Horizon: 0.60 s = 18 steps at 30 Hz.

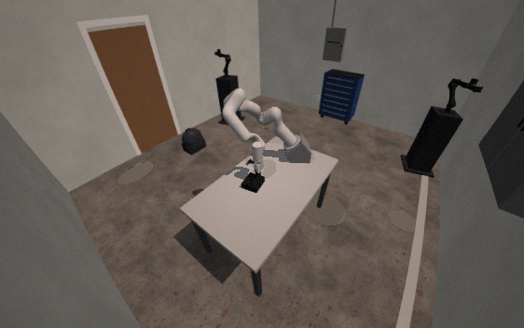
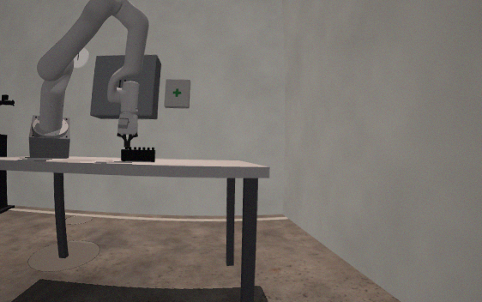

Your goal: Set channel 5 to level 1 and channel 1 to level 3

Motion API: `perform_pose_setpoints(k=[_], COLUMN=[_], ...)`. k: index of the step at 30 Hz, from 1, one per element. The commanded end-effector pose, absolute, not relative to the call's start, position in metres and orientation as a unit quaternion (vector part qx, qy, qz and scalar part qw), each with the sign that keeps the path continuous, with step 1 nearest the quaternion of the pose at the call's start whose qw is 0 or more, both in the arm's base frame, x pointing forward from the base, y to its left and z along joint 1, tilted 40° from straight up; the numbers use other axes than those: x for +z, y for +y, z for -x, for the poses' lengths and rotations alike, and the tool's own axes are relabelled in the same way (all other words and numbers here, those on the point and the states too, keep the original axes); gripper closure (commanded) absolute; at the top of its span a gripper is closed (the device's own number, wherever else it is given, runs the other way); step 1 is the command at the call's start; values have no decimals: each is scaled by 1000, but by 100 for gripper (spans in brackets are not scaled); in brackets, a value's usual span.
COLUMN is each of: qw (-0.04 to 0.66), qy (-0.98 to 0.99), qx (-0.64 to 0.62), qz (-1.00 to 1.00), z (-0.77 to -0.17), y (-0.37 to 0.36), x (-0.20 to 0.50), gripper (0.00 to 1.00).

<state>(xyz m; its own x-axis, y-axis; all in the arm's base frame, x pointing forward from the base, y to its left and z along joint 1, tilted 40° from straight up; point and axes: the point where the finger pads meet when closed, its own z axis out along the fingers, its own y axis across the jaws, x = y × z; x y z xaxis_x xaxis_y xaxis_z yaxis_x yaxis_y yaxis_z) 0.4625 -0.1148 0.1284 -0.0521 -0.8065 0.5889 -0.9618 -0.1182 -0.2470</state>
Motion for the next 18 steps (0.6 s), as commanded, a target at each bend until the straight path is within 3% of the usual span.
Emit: perform_pose_setpoints(k=[1,18], qw=[122,122], qy=[-653,-653], qx=[317,317], qz=[-677,-677], z=[-463,-463], y=[-115,-120], x=[129,133], gripper=[100,100])
